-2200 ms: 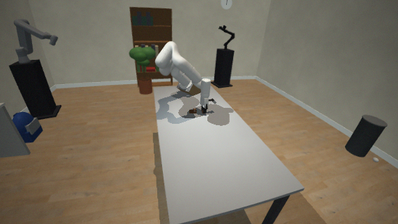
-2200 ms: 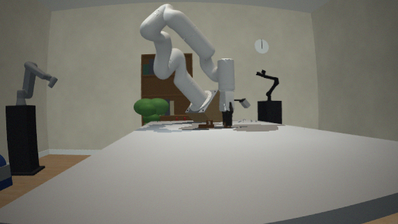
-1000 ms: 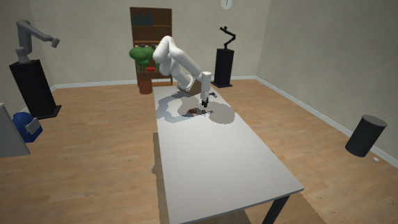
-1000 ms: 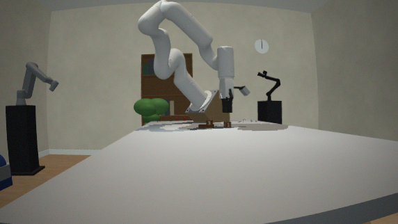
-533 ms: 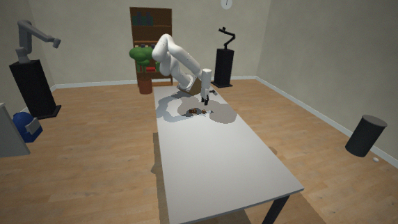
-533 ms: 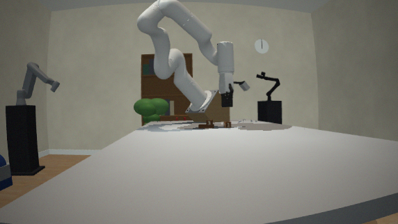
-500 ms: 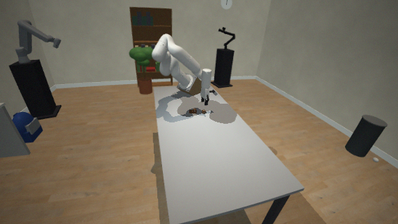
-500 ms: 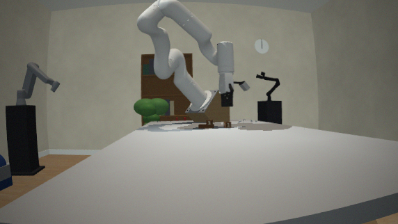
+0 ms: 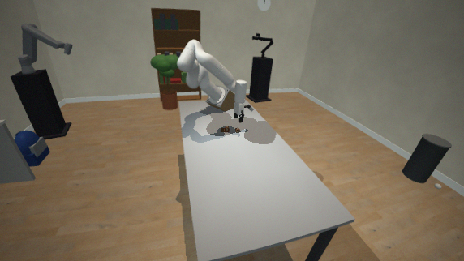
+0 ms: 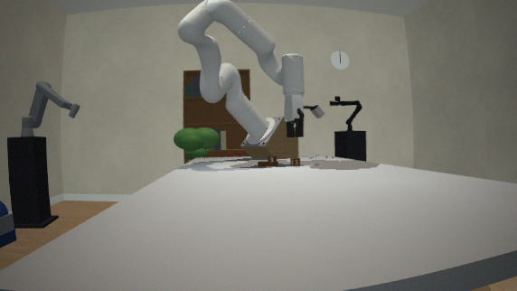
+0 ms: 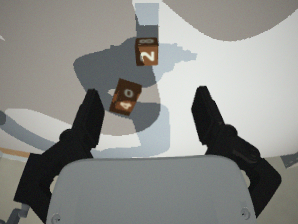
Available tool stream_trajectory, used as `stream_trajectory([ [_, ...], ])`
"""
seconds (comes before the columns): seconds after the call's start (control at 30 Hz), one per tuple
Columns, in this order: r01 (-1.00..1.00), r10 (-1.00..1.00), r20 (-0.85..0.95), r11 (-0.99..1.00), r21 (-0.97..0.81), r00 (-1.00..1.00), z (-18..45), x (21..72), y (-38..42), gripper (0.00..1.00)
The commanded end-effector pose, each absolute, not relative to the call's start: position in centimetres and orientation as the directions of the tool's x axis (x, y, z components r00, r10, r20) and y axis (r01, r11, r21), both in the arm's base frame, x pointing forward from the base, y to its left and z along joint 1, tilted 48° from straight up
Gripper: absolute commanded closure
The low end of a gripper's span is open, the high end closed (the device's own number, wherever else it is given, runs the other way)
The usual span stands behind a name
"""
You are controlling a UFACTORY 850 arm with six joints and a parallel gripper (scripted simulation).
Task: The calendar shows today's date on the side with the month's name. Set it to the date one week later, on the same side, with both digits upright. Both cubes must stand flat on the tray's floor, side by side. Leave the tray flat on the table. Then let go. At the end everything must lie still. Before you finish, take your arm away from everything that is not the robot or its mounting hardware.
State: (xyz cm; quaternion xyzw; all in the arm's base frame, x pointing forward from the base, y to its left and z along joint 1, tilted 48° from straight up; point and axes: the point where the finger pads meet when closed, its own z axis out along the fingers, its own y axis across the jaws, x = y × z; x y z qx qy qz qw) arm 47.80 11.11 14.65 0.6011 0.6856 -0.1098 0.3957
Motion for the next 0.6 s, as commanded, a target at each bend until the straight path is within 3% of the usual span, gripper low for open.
stream_trajectory([
  [0.0, 0.911, 0.738, -0.674, 0.254, 0.326, 0.036, 14.68, 47.83, 11.17, 0.0],
  [0.33, 0.908, 0.699, -0.71, 0.347, 0.237, -0.082, 14.61, 47.87, 11.1, 0.0],
  [0.57, 0.845, 0.568, -0.749, 0.535, 0.02, -0.342, 14.45, 47.96, 10.93, 0.0],
])
